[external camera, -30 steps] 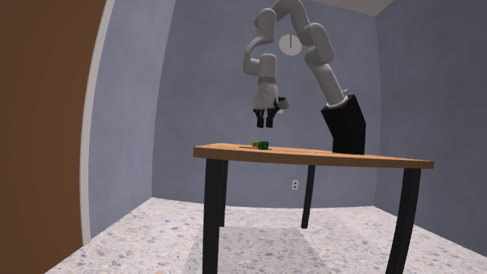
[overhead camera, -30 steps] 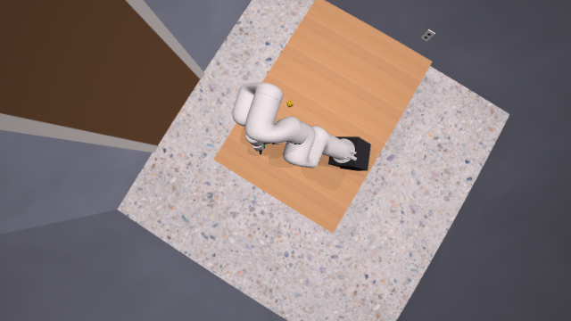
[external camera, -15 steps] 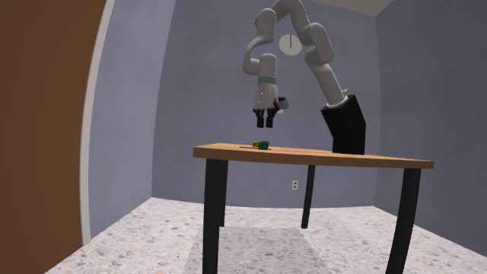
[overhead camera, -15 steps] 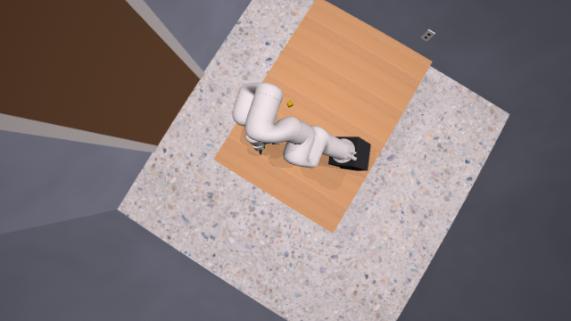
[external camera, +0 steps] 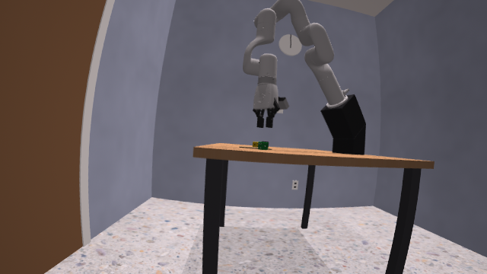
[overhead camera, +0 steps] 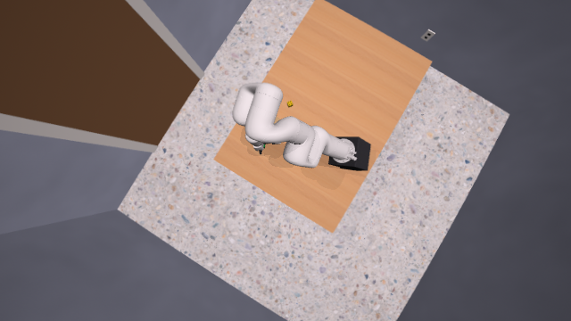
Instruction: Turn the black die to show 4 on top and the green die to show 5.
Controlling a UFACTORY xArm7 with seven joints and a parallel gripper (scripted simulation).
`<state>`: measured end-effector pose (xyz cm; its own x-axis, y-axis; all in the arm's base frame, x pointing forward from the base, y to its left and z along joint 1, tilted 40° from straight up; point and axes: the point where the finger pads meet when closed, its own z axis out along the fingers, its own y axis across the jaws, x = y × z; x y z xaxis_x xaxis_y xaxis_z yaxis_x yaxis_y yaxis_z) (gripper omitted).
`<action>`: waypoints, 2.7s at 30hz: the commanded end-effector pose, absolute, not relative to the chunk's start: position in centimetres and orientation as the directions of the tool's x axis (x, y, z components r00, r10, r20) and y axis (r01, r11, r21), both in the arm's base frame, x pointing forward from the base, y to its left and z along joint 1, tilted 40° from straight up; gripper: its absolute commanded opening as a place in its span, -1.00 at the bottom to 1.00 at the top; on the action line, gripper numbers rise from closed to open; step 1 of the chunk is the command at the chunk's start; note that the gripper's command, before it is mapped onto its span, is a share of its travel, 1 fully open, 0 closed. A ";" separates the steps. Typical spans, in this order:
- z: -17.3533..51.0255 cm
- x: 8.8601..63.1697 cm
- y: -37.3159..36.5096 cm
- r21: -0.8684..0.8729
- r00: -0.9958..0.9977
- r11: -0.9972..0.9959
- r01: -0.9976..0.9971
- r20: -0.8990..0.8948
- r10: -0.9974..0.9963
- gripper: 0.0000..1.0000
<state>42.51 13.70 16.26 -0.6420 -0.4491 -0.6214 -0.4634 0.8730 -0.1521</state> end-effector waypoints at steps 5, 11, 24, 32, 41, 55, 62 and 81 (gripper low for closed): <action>16.3 42.6 13.7 -0.152 -0.641 0.873 -0.463 -0.623 -0.449 -0.05; 16.2 42.7 13.8 -0.152 -0.641 0.873 -0.463 -0.623 -0.448 -0.05; 15.6 43.1 13.9 -0.152 -0.641 0.873 -0.463 -0.623 -0.449 -0.05; 15.0 43.7 14.1 -0.152 -0.641 0.873 -0.463 -0.623 -0.449 -0.05; 14.6 44.0 14.2 -0.152 -0.641 0.873 -0.463 -0.623 -0.449 -0.05; 14.3 44.3 14.3 -0.153 -0.641 0.873 -0.463 -0.623 -0.449 -0.05; 13.7 44.8 14.5 -0.153 -0.641 0.873 -0.463 -0.623 -0.449 -0.05; 12.6 45.7 14.8 -0.153 -0.641 0.873 -0.463 -0.623 -0.449 -0.05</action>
